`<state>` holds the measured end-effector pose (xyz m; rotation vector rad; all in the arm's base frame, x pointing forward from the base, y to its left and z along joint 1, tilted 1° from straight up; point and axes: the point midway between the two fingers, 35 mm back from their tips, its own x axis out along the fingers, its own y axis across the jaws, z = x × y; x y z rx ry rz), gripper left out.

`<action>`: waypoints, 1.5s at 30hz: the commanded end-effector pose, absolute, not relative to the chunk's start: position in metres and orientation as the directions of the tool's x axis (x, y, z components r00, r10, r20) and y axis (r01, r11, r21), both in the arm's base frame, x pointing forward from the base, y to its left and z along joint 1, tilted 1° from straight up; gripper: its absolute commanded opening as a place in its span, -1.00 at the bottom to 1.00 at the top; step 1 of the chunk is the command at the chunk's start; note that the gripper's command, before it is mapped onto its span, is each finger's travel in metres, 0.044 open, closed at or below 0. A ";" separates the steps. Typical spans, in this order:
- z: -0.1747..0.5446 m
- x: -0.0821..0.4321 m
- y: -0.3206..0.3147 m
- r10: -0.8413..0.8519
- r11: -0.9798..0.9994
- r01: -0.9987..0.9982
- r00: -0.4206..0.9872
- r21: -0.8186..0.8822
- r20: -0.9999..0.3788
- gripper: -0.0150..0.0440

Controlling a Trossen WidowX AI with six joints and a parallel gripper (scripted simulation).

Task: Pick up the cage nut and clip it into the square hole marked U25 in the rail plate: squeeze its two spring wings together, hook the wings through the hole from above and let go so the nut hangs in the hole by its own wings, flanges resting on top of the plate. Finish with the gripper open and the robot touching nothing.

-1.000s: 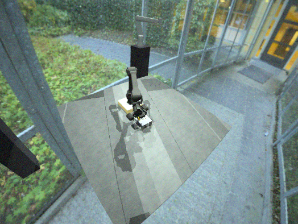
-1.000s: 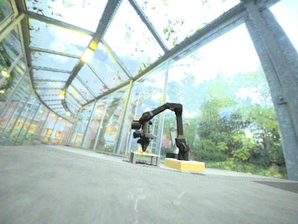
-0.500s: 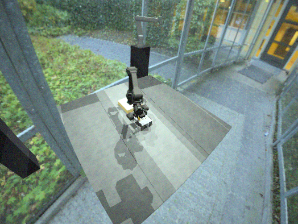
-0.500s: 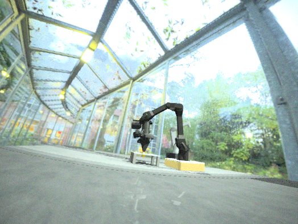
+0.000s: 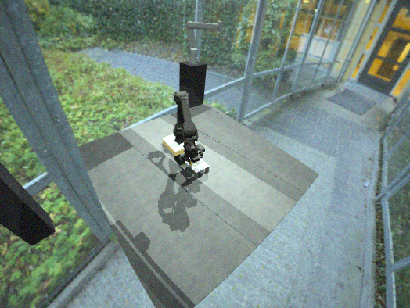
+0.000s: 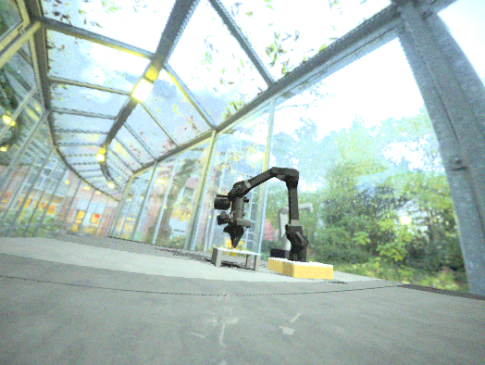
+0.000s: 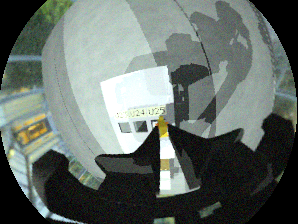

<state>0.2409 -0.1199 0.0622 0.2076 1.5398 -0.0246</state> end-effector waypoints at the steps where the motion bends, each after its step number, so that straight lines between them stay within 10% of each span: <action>1: 0.064 0.242 -0.120 0.090 0.984 0.150 0.041 0.095 -0.995 -0.38; 45: 0.064 0.241 -0.120 0.091 0.984 0.150 0.041 0.096 -0.995 -0.38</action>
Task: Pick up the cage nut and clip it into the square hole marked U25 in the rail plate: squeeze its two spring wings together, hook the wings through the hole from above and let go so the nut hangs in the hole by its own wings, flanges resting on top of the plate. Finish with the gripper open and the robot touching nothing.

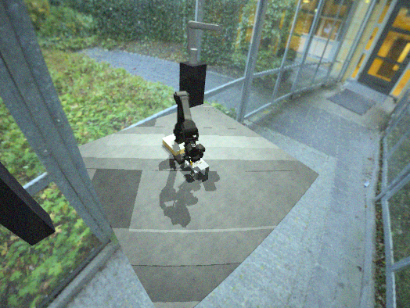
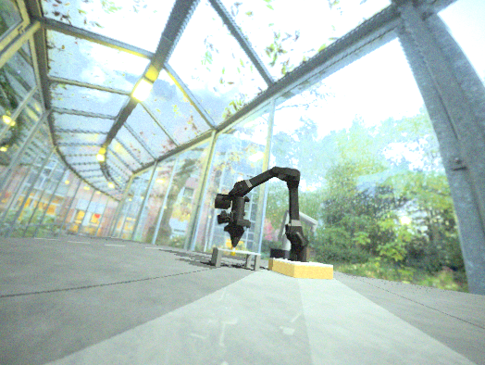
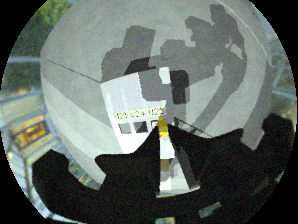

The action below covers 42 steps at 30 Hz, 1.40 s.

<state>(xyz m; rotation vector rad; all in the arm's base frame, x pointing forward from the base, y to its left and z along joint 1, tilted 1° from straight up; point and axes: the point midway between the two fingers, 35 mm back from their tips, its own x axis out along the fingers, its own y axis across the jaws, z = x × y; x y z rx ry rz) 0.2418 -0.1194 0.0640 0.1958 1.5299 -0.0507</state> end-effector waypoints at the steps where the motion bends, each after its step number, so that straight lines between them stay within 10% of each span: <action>1: 0.063 0.241 -0.120 0.091 0.984 0.150 0.041 0.096 -0.995 -0.38; 42: 0.061 0.241 -0.116 0.020 0.988 0.154 0.028 0.024 -0.999 -0.38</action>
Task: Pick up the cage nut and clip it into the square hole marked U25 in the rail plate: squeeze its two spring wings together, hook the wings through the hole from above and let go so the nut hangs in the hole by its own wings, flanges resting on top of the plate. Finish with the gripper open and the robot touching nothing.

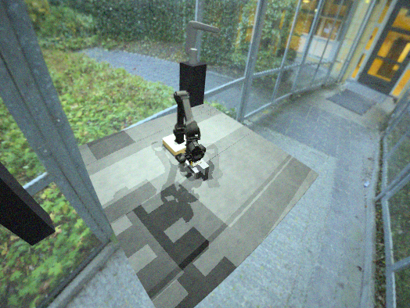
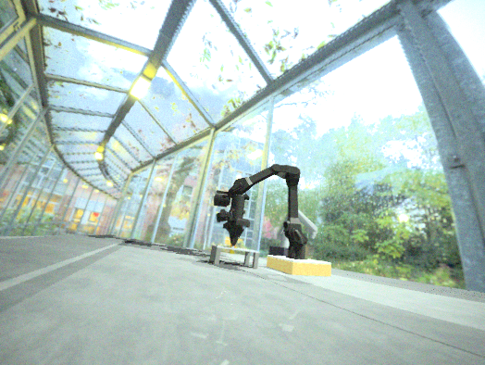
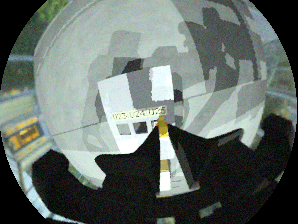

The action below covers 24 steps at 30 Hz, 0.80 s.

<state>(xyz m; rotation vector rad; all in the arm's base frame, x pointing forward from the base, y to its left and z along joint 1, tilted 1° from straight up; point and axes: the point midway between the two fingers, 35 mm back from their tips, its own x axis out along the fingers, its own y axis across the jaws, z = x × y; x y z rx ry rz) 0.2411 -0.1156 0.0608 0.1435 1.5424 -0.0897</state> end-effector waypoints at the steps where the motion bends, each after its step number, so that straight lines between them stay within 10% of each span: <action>1: 0.061 0.241 -0.116 0.017 0.988 0.154 0.027 0.021 -0.999 -0.38; 24: 0.062 0.242 -0.114 -0.009 0.988 0.155 0.023 -0.006 -1.000 -0.38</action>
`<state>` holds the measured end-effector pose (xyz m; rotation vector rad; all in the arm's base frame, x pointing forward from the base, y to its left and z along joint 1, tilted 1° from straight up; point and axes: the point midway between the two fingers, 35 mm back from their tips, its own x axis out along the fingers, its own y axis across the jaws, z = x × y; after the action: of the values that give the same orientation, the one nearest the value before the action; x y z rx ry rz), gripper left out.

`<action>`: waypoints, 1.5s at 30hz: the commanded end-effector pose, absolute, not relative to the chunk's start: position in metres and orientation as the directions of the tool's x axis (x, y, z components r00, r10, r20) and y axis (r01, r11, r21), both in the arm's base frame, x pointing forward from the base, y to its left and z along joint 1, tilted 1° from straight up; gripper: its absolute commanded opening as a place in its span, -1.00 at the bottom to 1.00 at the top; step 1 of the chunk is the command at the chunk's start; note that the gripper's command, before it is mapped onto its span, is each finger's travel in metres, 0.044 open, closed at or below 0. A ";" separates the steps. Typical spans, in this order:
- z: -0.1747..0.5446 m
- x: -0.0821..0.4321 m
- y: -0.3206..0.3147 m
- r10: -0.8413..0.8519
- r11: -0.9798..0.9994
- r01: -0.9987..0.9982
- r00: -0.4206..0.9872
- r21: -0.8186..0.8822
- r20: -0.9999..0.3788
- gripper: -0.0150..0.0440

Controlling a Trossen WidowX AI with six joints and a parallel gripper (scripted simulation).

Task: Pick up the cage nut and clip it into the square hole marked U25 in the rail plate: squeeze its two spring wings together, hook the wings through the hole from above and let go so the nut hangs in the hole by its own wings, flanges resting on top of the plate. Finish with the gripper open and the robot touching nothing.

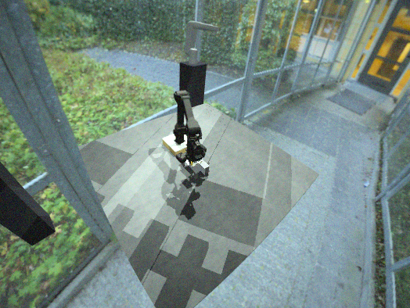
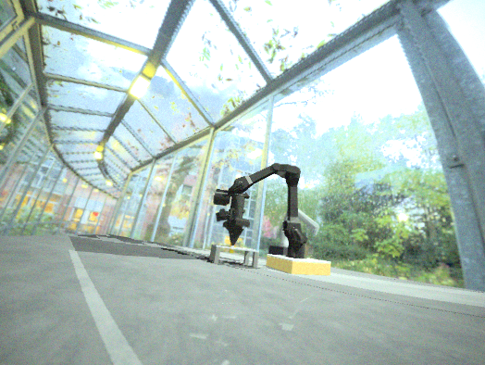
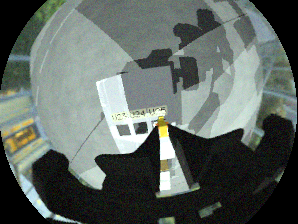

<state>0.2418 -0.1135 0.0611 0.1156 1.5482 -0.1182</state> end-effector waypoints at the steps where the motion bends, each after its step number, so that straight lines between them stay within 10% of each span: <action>1: 0.062 0.242 -0.114 -0.009 0.988 0.155 0.023 -0.006 -1.000 -0.38; 38: 0.062 0.243 -0.111 -0.009 0.988 0.155 0.023 -0.005 -1.000 -0.38; 45: 0.061 0.242 -0.110 -0.004 0.989 0.149 0.020 -0.001 -1.000 0.25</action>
<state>0.2425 -0.1102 0.0610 0.1152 1.5477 -0.1189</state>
